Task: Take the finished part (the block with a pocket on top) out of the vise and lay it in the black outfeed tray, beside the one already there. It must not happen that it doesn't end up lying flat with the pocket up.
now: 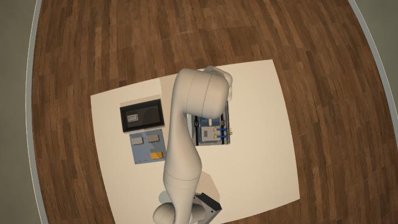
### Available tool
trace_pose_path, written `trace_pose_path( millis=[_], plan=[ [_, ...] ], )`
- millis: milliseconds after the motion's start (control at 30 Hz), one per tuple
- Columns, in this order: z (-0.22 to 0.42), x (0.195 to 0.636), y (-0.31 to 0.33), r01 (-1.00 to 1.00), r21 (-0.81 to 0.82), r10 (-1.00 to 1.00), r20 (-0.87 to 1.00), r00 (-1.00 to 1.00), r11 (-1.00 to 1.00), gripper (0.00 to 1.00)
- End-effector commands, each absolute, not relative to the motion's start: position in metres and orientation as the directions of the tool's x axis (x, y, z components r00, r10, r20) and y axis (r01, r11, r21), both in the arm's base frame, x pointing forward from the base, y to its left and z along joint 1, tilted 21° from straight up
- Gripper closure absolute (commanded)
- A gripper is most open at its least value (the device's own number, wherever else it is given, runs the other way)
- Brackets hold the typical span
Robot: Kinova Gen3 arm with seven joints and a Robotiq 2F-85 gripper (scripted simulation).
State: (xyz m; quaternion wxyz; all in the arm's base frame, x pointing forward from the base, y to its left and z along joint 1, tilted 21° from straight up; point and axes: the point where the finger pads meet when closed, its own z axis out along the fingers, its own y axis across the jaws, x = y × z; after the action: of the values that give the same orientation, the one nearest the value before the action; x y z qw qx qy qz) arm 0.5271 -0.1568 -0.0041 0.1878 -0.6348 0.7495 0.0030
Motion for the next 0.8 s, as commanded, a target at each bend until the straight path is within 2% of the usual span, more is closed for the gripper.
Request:
trace_pose_path(
  millis=[0,767],
  plan=[
    [-0.0047,0.527,-0.1576,-0.954,-0.238,-0.954,-0.279,-0.115,0.184,0.33],
    [-0.0112,0.5307,-0.1567,-0.953,-0.241,-0.954,-0.278,-0.115,0.185,0.33]
  ],
)
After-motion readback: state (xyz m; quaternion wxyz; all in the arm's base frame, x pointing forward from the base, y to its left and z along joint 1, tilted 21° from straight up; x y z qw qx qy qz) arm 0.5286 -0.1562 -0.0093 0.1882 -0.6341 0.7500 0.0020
